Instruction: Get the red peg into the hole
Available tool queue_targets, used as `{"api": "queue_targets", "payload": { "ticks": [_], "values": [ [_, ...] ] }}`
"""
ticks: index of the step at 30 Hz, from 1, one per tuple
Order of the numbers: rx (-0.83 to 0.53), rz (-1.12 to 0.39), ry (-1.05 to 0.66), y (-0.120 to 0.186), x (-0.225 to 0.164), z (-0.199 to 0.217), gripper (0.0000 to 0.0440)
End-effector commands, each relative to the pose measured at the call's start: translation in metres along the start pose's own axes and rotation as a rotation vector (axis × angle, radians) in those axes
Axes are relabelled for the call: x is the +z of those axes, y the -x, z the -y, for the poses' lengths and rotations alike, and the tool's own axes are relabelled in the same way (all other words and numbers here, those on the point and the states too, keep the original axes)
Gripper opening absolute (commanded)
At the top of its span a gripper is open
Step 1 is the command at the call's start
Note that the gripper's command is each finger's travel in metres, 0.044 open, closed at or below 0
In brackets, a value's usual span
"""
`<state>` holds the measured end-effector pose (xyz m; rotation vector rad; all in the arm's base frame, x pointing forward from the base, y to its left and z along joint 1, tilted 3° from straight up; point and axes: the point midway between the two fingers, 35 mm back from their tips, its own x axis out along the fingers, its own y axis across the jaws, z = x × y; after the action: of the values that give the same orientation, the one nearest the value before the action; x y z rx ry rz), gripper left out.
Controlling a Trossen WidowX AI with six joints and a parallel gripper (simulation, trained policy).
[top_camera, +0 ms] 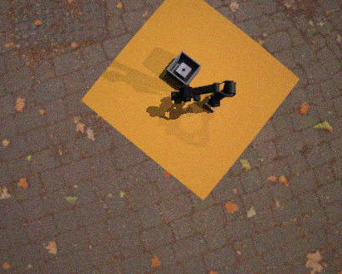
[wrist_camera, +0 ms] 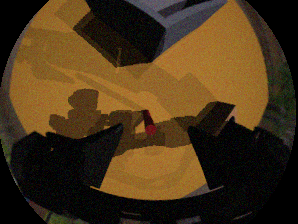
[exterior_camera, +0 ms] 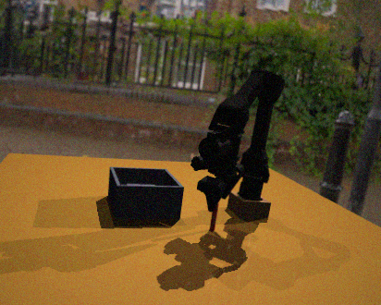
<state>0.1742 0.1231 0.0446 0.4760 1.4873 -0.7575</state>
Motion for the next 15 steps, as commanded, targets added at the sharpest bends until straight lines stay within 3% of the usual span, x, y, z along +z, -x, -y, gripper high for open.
{"api": "queue_targets", "payload": {
  "ticks": [1, 8, 15],
  "values": [
    [0.003, 0.015, 0.016, -0.014, -0.002, -0.004, 0.0440],
    [0.024, 0.036, 0.047, -0.042, -0.001, -0.011, 0.0432],
    [-0.002, 0.029, 0.059, -0.062, -0.003, -0.010, 0.0263]
  ]
}}
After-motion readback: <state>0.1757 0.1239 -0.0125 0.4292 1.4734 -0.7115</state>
